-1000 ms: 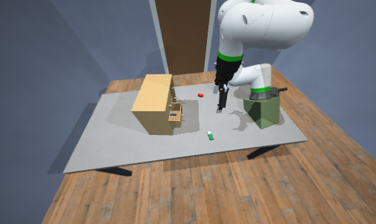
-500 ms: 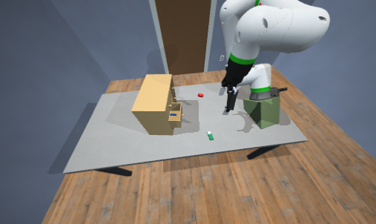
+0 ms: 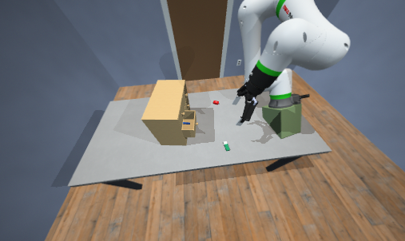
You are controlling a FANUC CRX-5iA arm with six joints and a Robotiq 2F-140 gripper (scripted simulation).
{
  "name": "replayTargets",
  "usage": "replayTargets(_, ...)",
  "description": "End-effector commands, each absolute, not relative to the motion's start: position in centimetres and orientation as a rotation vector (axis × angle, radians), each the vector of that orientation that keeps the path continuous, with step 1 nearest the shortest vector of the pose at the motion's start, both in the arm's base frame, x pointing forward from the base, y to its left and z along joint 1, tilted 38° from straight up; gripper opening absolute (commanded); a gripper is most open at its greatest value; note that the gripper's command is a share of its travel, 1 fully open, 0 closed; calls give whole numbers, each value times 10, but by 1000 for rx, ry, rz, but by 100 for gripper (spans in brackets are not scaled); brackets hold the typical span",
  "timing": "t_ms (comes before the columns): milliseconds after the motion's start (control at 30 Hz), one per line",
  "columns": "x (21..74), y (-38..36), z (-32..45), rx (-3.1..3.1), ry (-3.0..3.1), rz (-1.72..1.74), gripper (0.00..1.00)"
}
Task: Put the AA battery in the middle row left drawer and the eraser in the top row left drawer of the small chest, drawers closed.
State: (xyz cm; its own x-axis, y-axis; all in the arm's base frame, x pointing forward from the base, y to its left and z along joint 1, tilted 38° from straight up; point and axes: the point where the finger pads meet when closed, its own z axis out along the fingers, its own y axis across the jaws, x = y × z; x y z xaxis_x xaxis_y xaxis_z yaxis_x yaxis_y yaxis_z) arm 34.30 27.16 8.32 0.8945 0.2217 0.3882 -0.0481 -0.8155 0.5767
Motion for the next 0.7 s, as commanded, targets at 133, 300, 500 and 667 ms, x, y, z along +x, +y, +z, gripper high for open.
replayTargets(133,363,264,74,2395,197,842,100)
replayTargets(300,380,257,66,2323,263,1046,100)
replayTargets(500,398,250,58,2232,333,1257,100)
replayTargets(667,408,246,53,2172,371,1374,100)
